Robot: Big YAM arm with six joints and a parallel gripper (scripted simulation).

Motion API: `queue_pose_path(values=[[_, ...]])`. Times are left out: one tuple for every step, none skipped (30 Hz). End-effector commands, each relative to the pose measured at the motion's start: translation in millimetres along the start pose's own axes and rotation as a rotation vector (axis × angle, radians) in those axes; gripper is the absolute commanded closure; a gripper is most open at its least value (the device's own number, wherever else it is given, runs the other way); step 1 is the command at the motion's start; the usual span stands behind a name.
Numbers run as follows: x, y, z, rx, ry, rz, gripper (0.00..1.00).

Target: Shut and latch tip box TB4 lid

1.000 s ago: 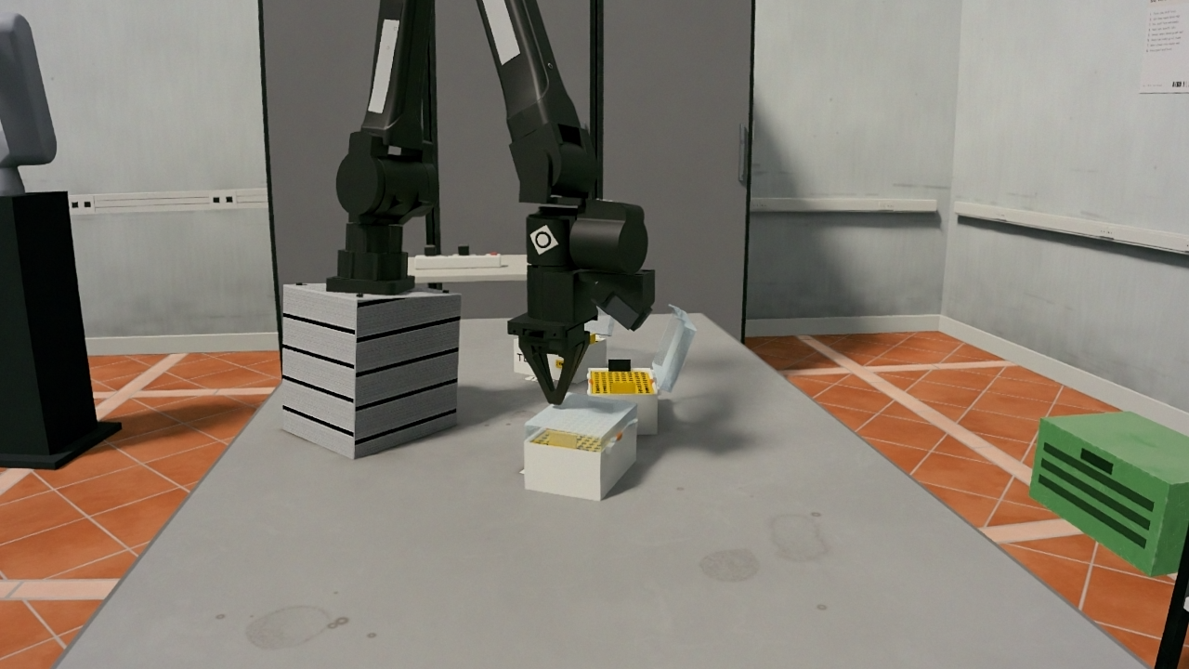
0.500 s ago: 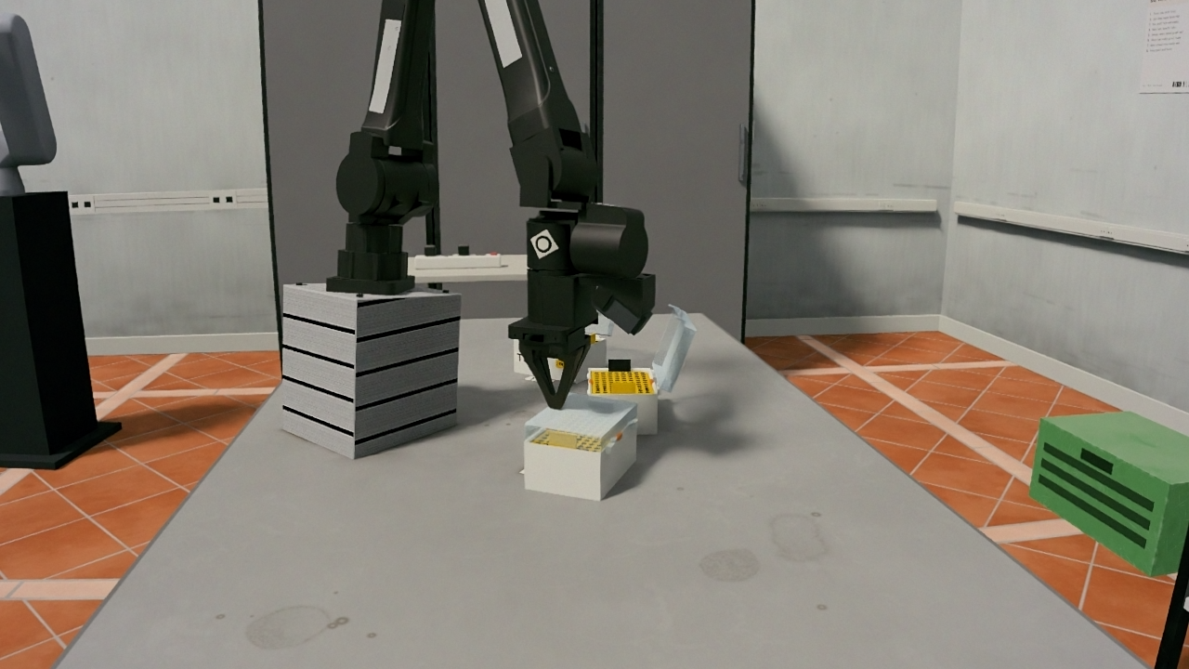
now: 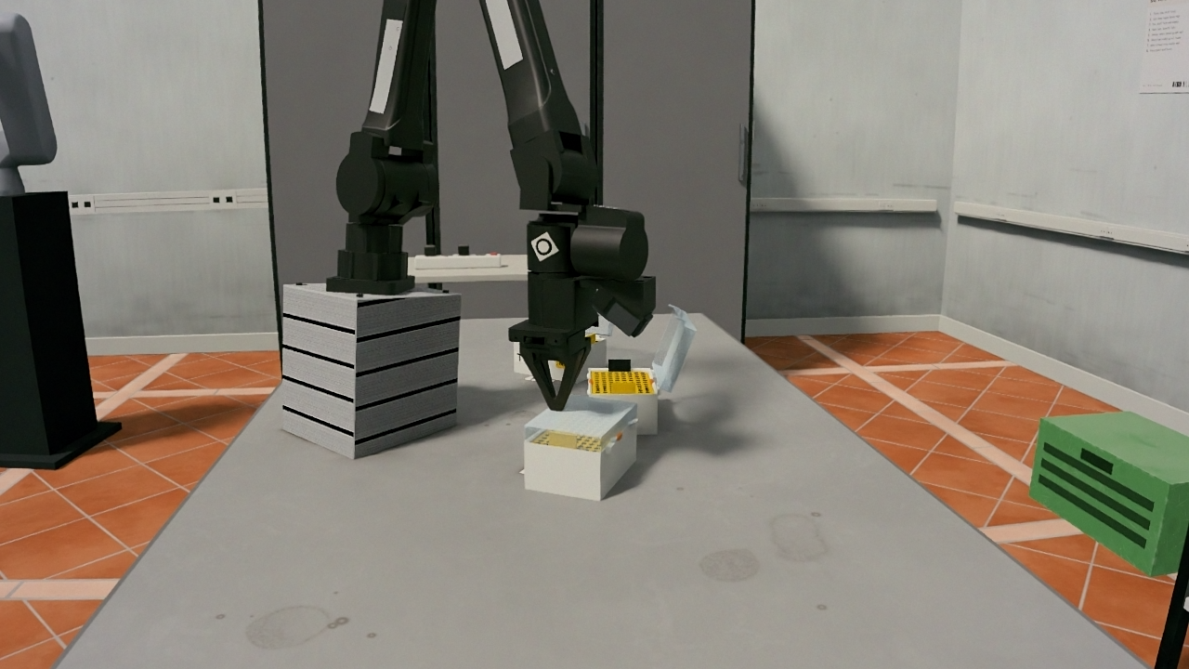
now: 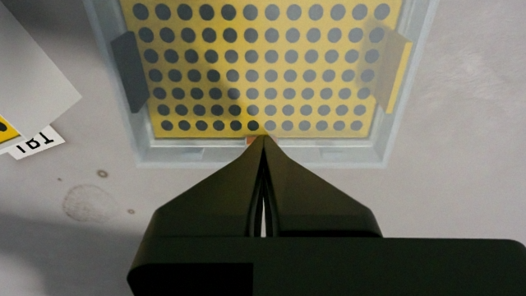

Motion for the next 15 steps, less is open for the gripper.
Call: queue_pose_path(values=[[-3, 3, -7.3, 0.001, 0.010, 0.000, 1.00], [-3, 3, -7.7, 0.001, 0.010, 0.000, 1.00], [-2, 3, -7.9, 0.001, 0.009, -0.001, 1.00], [0, 3, -6.9, 0.001, 0.007, -0.001, 1.00], [1, 2, -6.2, 0.001, 0.009, -0.002, 1.00], [2, 2, -5.4, 0.001, 0.011, -0.002, 1.00], [3, 2, -4.7, 0.001, 0.012, -0.002, 1.00], [5, 2, -3.9, 0.001, 0.010, -0.002, 1.00], [7, 2, -3.2, 0.001, 0.007, -0.002, 1.00], [9, 2, -2.4, 0.001, 0.004, -0.002, 1.00], [9, 2, -2.2, 0.001, 0.004, -0.002, 1.00], [10, 2, -1.9, 0.001, 0.004, -0.002, 1.00], [10, 1, -1.5, 0.001, 0.003, -0.002, 1.00], [11, 1, -1.1, 0.001, 0.002, -0.002, 1.00], [12, 1, -0.5, 0.001, 0.000, -0.002, 1.00]])
Point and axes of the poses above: the point where the finger pads meet when closed, its own z axis back along the fingers, its own y axis across the jaws, x = y × z, the point moved 7 cm from there along z, back along the fingers, and after that the axes turned 15 degrees about -z, right-handed, at the moved point
